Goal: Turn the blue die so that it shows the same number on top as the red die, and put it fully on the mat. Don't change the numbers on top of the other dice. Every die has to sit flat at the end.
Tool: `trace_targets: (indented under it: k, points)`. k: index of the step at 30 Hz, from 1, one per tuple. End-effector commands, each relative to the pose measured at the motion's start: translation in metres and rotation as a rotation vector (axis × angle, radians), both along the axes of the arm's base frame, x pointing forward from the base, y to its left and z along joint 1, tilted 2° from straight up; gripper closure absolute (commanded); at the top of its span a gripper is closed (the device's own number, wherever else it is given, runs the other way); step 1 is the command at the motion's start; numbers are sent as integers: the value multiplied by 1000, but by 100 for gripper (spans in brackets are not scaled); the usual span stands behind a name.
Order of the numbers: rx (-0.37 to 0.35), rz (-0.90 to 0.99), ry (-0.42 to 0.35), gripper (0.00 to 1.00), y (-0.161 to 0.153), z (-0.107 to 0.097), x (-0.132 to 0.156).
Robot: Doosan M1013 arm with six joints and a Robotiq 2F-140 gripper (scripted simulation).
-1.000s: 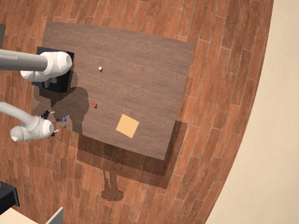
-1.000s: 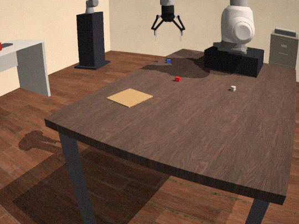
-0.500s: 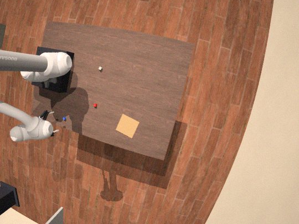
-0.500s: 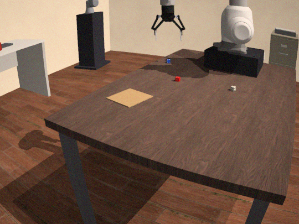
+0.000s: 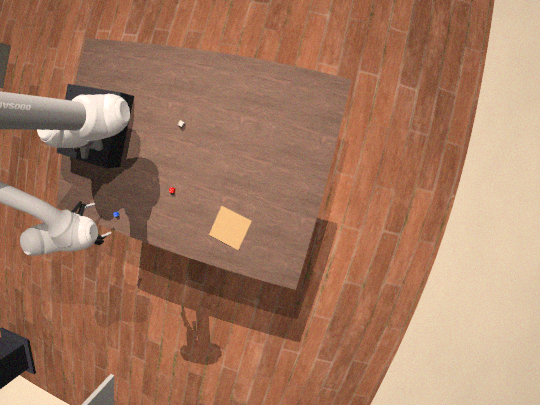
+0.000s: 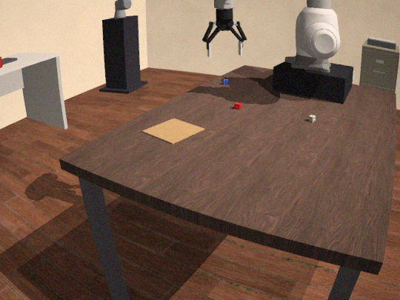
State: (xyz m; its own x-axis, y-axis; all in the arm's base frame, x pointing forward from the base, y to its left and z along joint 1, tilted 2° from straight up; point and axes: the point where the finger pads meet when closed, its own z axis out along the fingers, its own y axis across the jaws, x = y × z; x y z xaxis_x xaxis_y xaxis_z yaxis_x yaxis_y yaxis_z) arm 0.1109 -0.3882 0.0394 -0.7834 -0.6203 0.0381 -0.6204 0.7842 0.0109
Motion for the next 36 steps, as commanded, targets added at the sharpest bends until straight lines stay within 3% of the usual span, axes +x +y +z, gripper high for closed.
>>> trace_targets:
  k: [1, 6, 20, 23, 29, 36]
  points:
    - [7, 173, -7, 0, 1, -6, -1]
    - [11, 282, -5, 0, 1, -9, -1]
    - [28, 820, 3, 0, 0, -22, -1]
    - [29, 836, 3, 0, 0, -22, -1]
    - [37, 1111, 7, 0, 0, -28, -1]
    - [41, 1223, 9, 0, 1, -31, -1]
